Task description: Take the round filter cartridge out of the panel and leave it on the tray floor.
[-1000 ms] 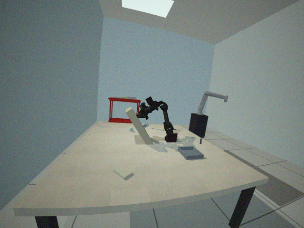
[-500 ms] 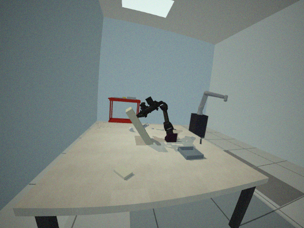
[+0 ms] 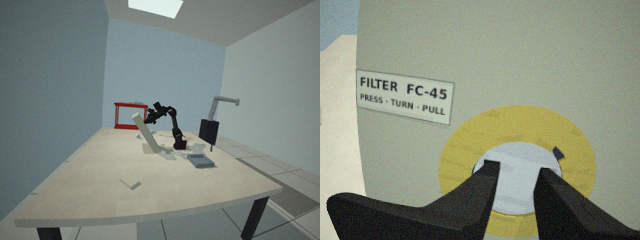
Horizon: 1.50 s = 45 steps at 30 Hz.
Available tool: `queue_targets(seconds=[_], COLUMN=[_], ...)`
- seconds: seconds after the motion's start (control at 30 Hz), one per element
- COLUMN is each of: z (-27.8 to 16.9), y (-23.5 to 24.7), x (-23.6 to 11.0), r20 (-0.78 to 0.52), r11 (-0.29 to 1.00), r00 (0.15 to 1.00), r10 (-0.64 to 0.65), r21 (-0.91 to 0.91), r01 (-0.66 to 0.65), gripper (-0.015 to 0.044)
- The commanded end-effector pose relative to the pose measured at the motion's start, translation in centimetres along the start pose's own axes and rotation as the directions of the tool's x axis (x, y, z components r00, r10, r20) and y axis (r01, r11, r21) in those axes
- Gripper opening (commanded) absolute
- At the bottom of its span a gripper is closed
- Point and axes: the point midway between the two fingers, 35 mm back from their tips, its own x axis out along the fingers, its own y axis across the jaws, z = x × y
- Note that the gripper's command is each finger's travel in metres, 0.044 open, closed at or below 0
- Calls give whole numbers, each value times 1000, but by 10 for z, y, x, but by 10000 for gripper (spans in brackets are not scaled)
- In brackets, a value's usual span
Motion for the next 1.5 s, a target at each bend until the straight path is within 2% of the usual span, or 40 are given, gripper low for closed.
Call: queue_targets(seconds=[0.0, 0.4, 0.83, 1.03, 1.47], z=[-3, -3, -3, -3, -3], y=[0, 0, 0, -1, -1], x=[6, 6, 6, 7, 7], r20=[-15, -15, -15, -15, -15], r11=[992, 856, 548, 622, 622], r00=[1000, 1000, 1000, 1000, 1000], r10=[-1, -1, -1, -1, -1], r21=[-124, -517, -836, -783, -783], r01=[-1, -7, -12, -11, -11], gripper=[0, 0, 0, 0, 0])
